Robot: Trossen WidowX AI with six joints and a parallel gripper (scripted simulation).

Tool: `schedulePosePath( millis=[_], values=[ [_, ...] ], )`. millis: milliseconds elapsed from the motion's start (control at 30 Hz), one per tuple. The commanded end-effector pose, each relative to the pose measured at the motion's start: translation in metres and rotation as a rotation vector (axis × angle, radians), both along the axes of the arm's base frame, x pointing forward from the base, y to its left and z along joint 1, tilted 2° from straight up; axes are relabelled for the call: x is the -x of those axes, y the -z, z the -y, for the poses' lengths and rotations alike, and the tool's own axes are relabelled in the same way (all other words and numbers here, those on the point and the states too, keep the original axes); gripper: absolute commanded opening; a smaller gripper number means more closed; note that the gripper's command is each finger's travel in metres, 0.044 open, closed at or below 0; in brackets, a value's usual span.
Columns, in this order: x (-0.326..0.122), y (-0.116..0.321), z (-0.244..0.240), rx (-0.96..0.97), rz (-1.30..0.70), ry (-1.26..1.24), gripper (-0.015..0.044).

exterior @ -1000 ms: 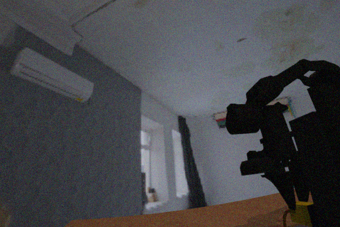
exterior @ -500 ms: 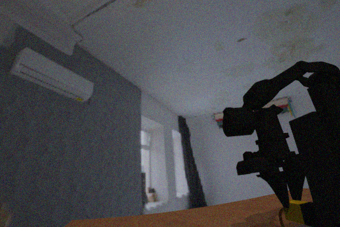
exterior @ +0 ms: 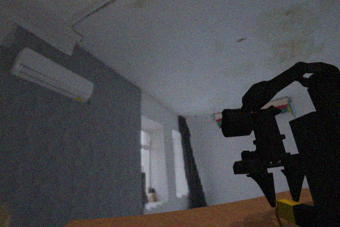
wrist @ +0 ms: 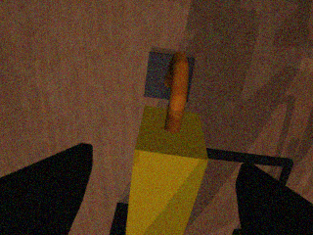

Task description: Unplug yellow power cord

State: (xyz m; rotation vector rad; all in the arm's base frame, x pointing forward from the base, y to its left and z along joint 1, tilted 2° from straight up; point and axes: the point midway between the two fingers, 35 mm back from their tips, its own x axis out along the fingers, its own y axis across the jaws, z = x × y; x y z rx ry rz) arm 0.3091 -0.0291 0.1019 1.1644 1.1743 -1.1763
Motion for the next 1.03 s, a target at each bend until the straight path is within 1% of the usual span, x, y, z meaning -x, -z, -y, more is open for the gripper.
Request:
schedulePosePath(
  millis=[0,100,200,267,1000],
  values=[
    [-0.001,0.0,0.003,0.004,0.002,0.005,0.0368],
    [-0.002,-0.005,0.022,0.006,0.003,0.005,0.044],
    [-0.002,-0.013,0.051,0.008,0.003,0.005,0.044],
    [-0.002,-0.015,0.06,0.009,0.003,0.005,0.044],
    [-0.002,-0.015,0.06,0.009,0.003,0.005,0.044]
  ],
)
